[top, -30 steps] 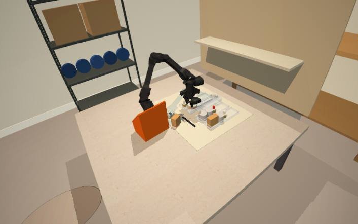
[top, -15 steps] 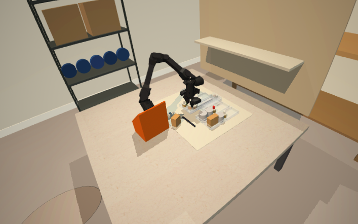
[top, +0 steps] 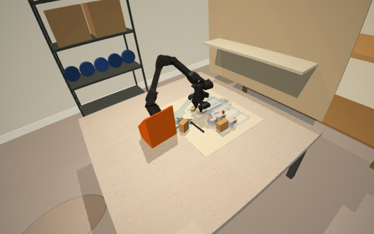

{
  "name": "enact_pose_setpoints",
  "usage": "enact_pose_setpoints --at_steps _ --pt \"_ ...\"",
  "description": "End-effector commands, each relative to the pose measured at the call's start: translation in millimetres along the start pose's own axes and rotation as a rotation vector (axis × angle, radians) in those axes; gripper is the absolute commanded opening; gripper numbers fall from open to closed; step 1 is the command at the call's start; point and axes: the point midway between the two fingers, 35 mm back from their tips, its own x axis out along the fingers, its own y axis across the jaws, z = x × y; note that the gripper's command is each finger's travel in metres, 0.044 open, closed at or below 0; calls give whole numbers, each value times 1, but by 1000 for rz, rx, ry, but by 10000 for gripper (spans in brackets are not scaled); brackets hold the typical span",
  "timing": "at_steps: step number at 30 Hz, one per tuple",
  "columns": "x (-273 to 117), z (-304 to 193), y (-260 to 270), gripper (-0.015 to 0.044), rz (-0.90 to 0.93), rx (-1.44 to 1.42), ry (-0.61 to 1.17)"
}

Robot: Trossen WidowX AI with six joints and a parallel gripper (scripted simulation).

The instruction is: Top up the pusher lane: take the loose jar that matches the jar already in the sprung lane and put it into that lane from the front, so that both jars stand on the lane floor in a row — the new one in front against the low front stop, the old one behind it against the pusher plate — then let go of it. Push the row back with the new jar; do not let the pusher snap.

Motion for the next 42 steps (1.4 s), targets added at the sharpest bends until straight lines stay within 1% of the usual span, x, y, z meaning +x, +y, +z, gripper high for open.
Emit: enact_pose_setpoints --at_steps 1,42 --pt "-2 9 2 0 3 -13 -22" --pt "5 11 2 0 3 -13 -22"
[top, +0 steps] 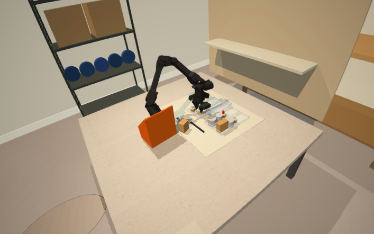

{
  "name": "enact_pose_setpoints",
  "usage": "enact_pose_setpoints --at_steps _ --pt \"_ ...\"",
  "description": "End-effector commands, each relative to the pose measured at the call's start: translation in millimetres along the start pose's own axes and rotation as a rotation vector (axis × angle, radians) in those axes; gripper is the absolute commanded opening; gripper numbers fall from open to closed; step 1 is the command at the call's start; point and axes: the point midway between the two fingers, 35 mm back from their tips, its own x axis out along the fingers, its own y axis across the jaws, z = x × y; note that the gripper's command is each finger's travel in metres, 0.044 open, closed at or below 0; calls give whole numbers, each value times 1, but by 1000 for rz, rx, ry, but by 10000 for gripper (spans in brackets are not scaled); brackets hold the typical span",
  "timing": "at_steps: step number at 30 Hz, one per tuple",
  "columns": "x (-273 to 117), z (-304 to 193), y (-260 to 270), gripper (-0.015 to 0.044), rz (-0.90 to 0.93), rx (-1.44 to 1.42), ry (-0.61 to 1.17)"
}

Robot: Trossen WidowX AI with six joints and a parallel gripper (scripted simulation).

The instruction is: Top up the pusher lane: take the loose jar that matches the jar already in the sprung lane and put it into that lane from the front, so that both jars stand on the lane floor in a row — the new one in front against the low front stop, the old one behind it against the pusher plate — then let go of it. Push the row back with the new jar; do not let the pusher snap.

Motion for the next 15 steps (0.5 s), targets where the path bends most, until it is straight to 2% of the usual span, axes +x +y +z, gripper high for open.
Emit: enact_pose_setpoints --at_steps 1,15 --pt "0 7 2 0 5 -12 -20" --pt "4 6 2 0 5 -12 -20"
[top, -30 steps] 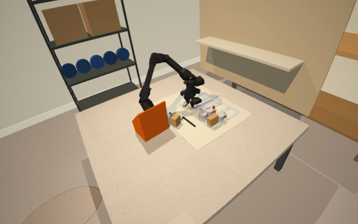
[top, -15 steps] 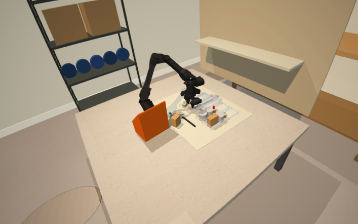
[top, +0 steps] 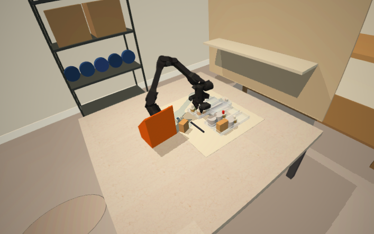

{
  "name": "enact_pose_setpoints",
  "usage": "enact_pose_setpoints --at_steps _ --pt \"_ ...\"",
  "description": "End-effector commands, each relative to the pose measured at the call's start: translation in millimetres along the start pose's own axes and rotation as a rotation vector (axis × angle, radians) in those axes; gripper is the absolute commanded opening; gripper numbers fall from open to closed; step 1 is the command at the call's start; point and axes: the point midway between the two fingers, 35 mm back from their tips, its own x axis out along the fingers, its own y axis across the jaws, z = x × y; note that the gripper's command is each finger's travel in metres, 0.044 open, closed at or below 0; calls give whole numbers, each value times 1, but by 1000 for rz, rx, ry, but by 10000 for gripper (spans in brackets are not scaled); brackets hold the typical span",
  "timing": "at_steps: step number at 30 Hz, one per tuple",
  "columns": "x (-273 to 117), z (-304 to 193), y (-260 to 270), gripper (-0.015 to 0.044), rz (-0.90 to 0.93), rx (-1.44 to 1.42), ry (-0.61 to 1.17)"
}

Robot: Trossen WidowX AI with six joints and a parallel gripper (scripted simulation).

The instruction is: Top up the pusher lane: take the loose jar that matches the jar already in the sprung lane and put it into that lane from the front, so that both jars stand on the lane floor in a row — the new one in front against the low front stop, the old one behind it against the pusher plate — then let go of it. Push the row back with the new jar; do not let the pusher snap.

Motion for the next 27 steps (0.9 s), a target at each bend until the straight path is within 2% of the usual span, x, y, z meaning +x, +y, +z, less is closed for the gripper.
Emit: enact_pose_setpoints --at_steps 1,27 --pt "0 5 1 0 6 -12 -20" --pt "8 4 1 0 7 -12 -20"
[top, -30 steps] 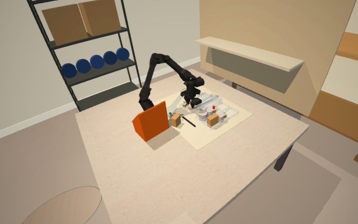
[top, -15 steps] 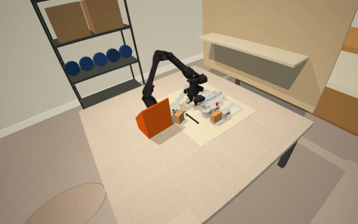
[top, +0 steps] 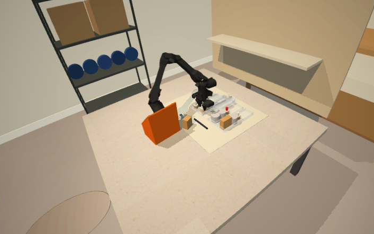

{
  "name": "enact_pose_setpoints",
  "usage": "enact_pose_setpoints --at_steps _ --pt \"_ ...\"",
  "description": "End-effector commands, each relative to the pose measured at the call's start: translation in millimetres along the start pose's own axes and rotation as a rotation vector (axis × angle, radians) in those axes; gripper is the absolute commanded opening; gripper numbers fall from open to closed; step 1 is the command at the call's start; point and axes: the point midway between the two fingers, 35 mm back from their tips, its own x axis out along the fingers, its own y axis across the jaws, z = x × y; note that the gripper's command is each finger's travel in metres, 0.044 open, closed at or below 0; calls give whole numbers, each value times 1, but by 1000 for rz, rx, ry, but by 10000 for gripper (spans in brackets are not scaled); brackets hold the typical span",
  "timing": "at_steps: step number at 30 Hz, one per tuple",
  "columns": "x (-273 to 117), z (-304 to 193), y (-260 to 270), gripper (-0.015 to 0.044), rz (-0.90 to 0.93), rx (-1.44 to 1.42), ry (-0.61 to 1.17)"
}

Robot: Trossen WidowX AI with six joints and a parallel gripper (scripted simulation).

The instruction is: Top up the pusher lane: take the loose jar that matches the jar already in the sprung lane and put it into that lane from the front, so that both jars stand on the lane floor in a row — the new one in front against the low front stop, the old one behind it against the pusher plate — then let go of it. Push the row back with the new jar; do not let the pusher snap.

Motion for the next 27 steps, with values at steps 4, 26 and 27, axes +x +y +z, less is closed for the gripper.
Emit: enact_pose_setpoints --at_steps 4,26,27 --pt "1 4 1 0 6 -9 -17" --pt "5 1 1 0 6 -9 -16" --pt "5 1 1 0 6 -9 -16"
